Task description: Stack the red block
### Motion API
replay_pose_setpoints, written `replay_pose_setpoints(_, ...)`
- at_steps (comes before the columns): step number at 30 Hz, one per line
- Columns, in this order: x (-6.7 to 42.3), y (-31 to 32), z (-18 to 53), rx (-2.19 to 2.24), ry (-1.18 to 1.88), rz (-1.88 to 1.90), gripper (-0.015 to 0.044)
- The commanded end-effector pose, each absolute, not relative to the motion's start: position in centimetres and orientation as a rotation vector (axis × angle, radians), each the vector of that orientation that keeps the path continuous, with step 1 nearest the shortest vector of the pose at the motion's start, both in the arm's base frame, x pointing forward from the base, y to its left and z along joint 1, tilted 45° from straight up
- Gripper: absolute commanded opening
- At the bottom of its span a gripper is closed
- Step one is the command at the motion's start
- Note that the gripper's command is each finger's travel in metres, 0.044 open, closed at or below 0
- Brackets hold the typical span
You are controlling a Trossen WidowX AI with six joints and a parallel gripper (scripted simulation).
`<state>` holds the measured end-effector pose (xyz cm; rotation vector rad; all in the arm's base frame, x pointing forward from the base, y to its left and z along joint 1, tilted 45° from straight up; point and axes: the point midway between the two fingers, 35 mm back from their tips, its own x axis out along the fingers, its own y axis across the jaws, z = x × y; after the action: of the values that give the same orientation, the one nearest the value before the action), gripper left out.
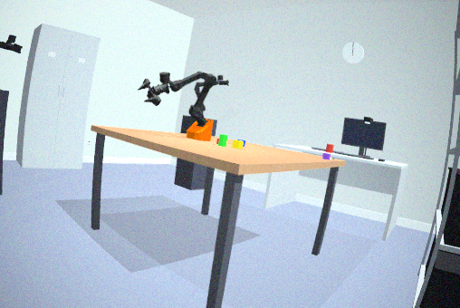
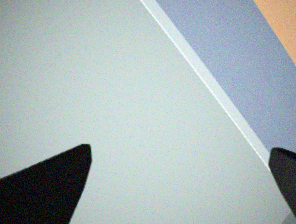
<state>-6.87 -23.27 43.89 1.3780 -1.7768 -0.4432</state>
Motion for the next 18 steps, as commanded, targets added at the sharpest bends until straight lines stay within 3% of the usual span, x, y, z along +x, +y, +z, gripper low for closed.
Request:
replay_pose_setpoints(1,-6.2,-24.8,43.0,1.425,-1.753,-0.478,0.0440)
replay_pose_setpoints(18,1.5,-31.2,35.6,1.699,-1.459,-0.750,0.0440)
